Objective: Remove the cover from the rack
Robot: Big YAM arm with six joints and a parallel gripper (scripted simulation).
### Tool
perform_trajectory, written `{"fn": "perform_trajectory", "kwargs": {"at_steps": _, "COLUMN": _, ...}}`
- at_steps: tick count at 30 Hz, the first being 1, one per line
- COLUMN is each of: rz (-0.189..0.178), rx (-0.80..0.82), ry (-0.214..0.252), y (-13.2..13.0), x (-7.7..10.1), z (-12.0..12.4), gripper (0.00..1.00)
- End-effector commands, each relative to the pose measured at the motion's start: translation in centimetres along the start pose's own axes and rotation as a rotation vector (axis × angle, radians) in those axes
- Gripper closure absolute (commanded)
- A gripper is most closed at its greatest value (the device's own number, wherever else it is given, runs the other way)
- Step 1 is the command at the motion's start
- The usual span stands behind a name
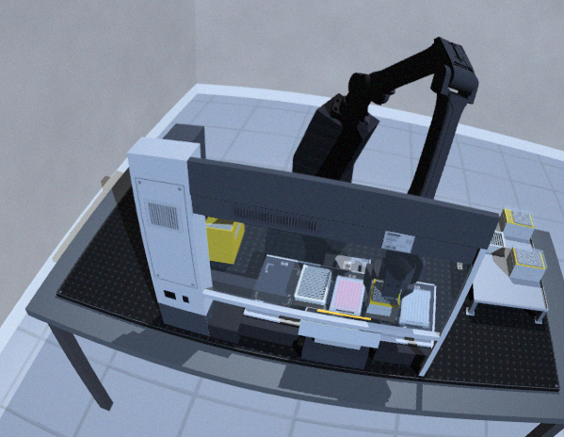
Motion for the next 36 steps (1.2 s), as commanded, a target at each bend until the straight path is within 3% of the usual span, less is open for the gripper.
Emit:
{"fn": "perform_trajectory", "kwargs": {"at_steps": 1, "rz": -0.006, "rx": 0.002, "ry": -0.018, "y": 0.3, "x": 0.2, "z": -0.6, "gripper": 0.00}}
{"fn": "perform_trajectory", "kwargs": {"at_steps": 32, "rz": -0.006, "rx": 0.002, "ry": -0.018, "y": 0.3, "x": 0.2, "z": -0.6, "gripper": 0.00}}
{"fn": "perform_trajectory", "kwargs": {"at_steps": 36, "rz": -0.005, "rx": -0.001, "ry": -0.020, "y": 0.2, "x": 1.6, "z": -0.7, "gripper": 0.00}}
Point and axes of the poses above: the point where the finger pads meet when closed, its own x axis back along the fingers, its own y axis across the jaws, z = x × y, the point moved 6 cm from there along x, back along the fingers, and after that the axes turned 3 degrees about x, right-handed, at the moved point
